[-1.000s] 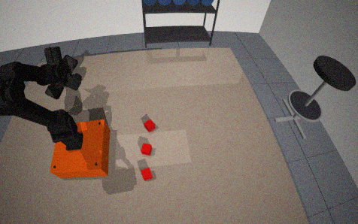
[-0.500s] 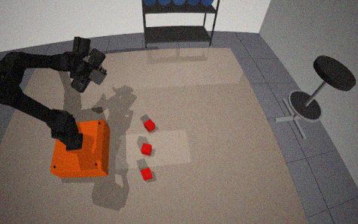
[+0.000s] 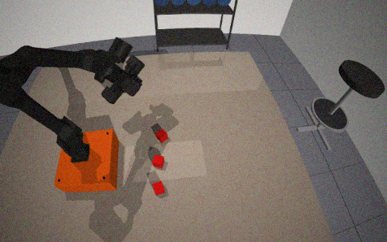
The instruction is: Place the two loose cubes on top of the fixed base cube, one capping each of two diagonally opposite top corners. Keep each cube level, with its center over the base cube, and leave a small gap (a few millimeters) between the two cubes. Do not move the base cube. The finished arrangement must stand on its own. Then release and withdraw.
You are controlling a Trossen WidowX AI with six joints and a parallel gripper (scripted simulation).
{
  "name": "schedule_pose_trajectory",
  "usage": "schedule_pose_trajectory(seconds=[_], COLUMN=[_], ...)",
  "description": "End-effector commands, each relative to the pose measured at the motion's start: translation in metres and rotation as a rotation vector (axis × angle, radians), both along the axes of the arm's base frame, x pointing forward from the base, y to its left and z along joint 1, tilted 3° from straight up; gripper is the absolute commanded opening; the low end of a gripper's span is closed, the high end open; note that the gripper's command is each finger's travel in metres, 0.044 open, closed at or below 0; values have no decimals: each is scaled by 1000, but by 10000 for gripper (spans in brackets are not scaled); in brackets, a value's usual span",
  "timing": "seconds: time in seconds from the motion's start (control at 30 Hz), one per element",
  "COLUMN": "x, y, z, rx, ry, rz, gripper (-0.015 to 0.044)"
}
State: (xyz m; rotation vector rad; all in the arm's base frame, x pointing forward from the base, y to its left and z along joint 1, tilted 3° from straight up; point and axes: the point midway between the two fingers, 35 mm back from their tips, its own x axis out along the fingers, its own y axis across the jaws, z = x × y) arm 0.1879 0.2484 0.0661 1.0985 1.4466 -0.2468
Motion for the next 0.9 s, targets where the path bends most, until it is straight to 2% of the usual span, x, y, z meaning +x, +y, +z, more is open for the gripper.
schedule_pose_trajectory(seconds=[0.0,0.43,0.87], x=[32,97,117], y=[-27,-128,-245], z=[-1,0,4], rx=[-68,-249,-392], ry=[-16,13,123], rz=[-60,-226,-362], gripper=[265,265,265])
